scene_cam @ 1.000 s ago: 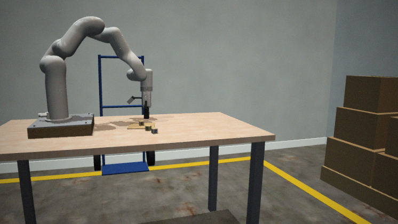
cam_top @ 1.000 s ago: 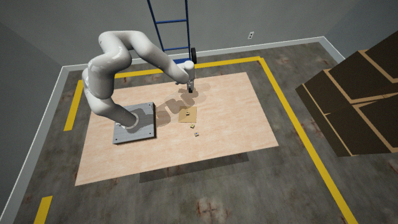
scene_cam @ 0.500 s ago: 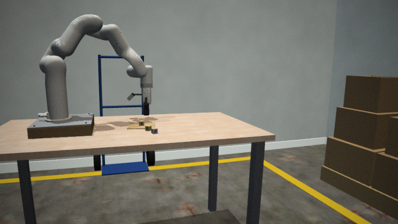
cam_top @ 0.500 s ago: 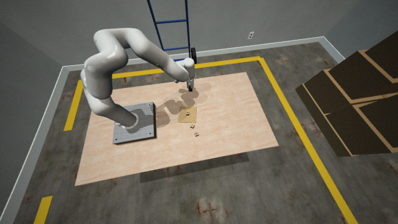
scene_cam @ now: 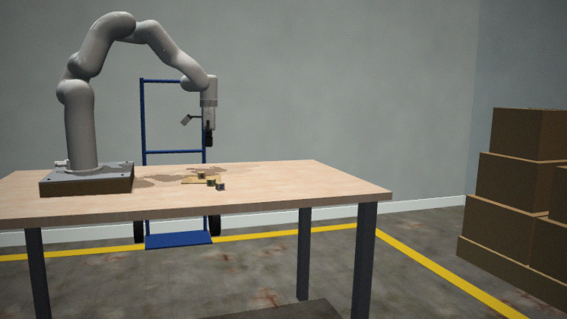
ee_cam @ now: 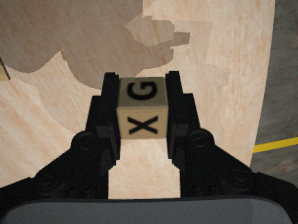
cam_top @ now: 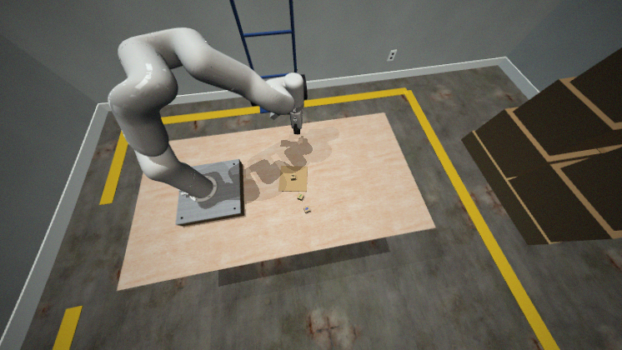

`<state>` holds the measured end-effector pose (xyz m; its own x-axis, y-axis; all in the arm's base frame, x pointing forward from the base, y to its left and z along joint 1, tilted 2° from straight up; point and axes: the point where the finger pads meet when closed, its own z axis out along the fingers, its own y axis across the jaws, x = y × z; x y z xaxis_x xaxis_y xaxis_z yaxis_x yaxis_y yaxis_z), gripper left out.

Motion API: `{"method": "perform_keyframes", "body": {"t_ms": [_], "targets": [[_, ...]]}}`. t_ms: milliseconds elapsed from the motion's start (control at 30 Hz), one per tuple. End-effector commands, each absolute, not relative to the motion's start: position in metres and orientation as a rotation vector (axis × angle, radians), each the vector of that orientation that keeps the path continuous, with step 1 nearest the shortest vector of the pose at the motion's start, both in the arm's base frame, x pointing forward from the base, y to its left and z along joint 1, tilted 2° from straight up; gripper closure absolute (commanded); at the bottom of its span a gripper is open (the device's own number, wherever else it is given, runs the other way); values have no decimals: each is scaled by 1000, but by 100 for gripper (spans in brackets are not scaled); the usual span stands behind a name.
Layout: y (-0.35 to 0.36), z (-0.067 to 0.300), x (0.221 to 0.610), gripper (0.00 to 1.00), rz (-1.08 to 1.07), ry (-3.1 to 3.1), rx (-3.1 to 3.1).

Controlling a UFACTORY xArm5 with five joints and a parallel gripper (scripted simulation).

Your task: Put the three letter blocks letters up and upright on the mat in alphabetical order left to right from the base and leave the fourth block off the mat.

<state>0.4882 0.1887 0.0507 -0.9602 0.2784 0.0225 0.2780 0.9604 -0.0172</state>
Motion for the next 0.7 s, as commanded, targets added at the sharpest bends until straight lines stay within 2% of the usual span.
{"method": "perform_keyframes", "body": {"t_ms": [0, 667], "targets": [[189, 53, 489, 79, 20, -3088, -438], [165, 55, 489, 79, 15, -3111, -204]]}}
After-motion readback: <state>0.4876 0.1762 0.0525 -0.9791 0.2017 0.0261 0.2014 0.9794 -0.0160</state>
